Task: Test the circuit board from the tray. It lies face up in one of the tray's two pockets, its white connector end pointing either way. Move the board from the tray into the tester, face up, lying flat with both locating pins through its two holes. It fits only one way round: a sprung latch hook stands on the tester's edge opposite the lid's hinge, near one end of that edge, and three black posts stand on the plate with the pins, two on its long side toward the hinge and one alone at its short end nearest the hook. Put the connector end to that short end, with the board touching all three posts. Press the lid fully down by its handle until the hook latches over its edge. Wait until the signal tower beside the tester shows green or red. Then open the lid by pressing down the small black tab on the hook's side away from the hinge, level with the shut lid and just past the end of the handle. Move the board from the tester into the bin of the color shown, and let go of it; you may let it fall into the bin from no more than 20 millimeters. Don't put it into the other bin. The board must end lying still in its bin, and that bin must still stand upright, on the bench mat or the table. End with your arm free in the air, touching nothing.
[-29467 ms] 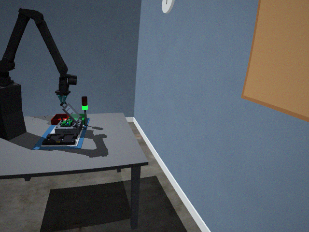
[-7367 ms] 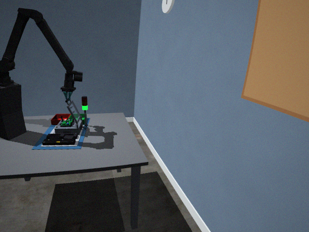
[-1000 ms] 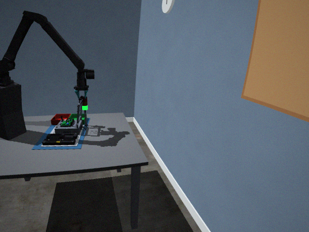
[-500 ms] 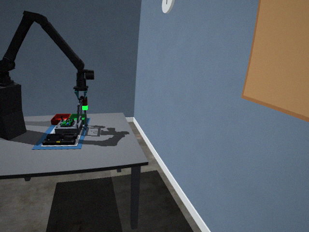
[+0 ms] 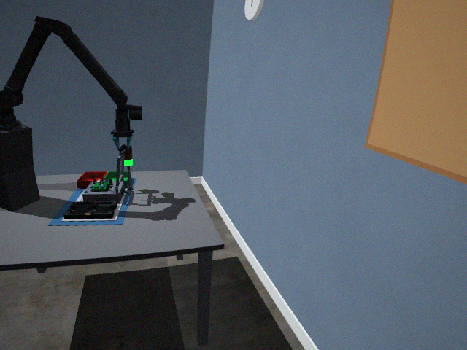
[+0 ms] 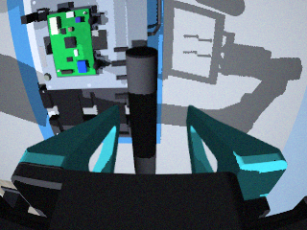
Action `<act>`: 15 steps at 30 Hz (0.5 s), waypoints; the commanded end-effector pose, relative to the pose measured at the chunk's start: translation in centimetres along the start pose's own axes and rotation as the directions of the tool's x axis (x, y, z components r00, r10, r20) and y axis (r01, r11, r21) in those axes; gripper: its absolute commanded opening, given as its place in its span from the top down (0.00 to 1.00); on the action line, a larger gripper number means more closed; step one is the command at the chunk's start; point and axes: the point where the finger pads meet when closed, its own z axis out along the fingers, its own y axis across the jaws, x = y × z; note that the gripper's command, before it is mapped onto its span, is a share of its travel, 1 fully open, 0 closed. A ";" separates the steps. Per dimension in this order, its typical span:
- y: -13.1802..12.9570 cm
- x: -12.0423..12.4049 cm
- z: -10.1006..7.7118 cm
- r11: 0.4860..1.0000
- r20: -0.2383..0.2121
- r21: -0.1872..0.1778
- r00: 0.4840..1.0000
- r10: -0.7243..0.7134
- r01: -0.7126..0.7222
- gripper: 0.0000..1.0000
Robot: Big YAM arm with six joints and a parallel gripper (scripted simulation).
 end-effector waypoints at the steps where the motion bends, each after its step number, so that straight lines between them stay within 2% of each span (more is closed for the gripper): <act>1: -1.0 -0.3 -0.6 1.000 0.003 0.010 1.000 -0.007 0.007 0.52; 3: -1.0 -0.3 -0.6 1.000 0.003 0.010 1.000 -0.007 0.007 0.52; 4: -1.6 -0.4 -1.8 0.999 0.006 0.037 1.000 -0.004 0.004 0.52; 5: -1.8 -0.4 -2.8 0.999 0.008 0.046 1.000 -0.004 0.003 0.52; 9: -1.8 -0.8 -4.2 0.999 0.010 0.048 1.000 -0.001 0.001 0.52; 15: -2.8 -0.9 -7.6 0.998 0.013 0.070 1.000 0.002 -0.003 0.52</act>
